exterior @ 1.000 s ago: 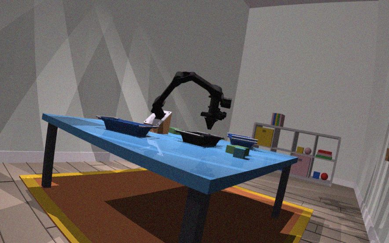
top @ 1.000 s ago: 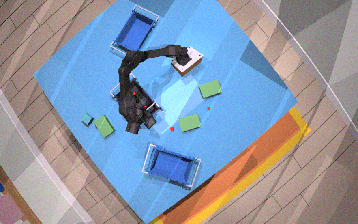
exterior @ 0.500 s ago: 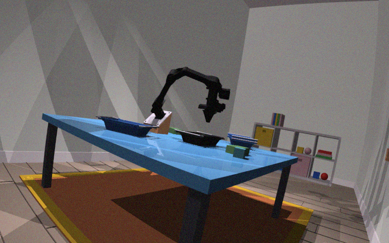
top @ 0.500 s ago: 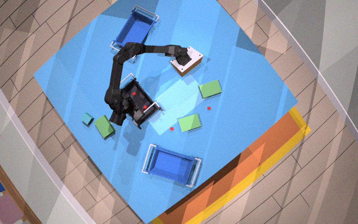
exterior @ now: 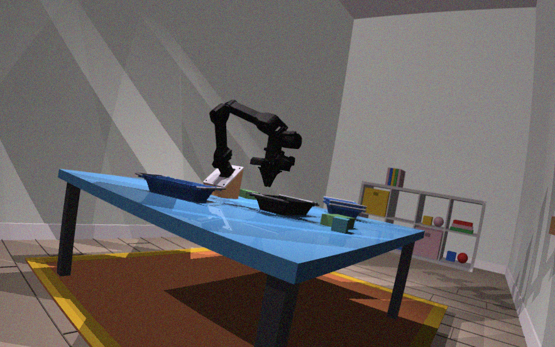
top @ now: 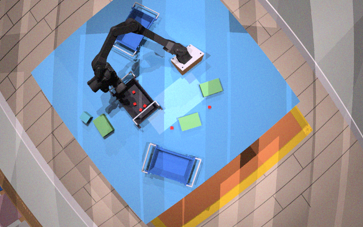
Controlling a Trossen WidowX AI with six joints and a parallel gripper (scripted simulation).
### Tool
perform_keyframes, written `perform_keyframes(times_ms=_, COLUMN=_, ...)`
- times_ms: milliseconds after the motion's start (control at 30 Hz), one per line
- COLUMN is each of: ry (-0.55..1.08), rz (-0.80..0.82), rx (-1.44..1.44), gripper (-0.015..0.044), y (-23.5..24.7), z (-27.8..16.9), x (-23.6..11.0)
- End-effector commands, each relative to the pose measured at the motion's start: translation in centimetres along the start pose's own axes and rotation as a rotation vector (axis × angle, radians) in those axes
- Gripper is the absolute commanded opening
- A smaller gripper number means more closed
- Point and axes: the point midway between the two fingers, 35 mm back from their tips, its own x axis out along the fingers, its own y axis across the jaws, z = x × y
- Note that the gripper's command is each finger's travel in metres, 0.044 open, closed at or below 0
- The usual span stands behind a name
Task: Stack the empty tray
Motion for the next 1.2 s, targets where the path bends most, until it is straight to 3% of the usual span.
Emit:
perform_keyframes(times_ms=0, ry=0.006, rz=-0.005, rx=-0.023, gripper=0.0081, y=0.1, z=-0.3, x=0.3)
perform_keyframes(times_ms=500, ry=0.006, rz=-0.008, rx=-0.023, gripper=0.0081, y=0.0, z=-0.4, x=6.2)
perform_keyframes(times_ms=1167, ry=0.006, rz=-0.005, rx=-0.023, gripper=0.0081, y=2.9, z=-0.4, x=2.9)
